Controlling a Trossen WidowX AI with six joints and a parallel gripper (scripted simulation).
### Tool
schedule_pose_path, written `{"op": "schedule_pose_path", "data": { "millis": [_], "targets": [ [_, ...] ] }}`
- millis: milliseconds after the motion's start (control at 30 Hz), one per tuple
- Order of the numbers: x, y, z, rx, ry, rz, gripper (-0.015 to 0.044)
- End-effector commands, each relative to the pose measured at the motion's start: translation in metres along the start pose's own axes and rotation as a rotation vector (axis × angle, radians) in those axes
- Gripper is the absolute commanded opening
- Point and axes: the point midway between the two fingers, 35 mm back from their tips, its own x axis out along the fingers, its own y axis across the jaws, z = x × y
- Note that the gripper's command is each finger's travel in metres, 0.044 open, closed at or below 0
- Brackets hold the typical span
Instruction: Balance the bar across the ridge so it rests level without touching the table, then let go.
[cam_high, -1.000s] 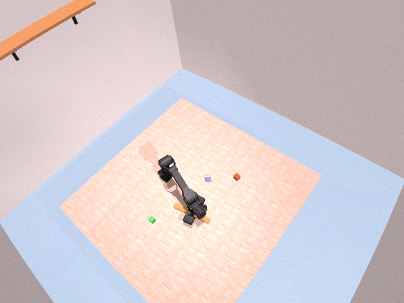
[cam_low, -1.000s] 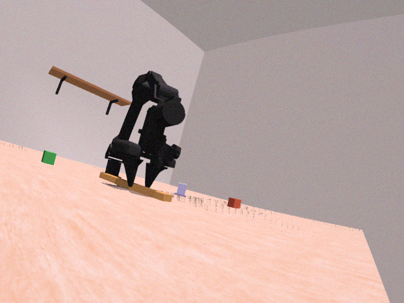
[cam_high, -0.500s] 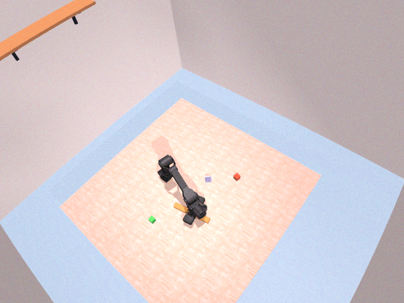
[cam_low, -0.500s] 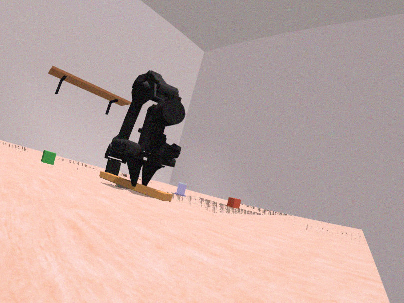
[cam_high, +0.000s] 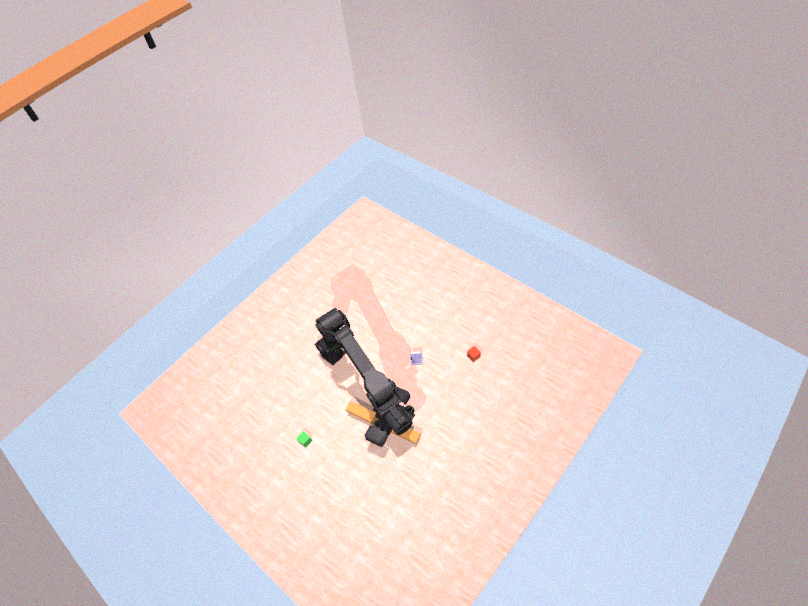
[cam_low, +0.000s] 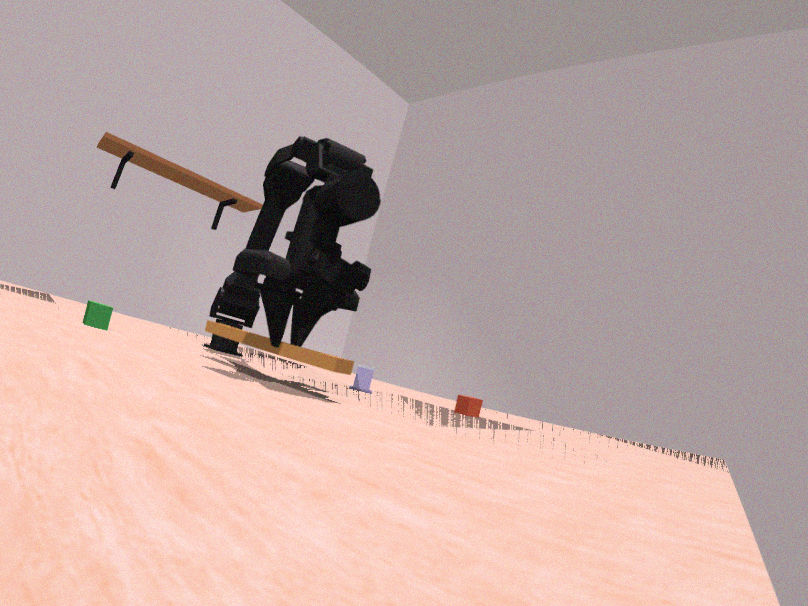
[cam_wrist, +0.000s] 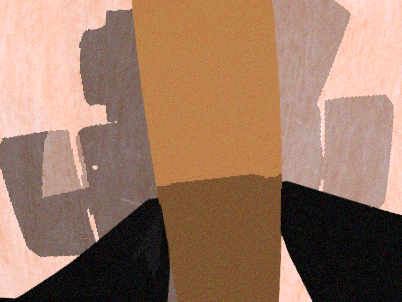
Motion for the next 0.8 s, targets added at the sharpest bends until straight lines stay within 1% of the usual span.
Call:
{"op": "schedule_pose_path", "data": {
  "millis": [0,533,767],
  "targets": [
    [-0.014,0.0,0.0,-0.002,-0.005,-0.006,0.0],
    [-0.055,0.001,-0.004,-0.004,0.0,-0.007,0.0],
    [-0.057,0.014,0.0,0.045,-0.001,-0.006,0.0]
  ]
}}
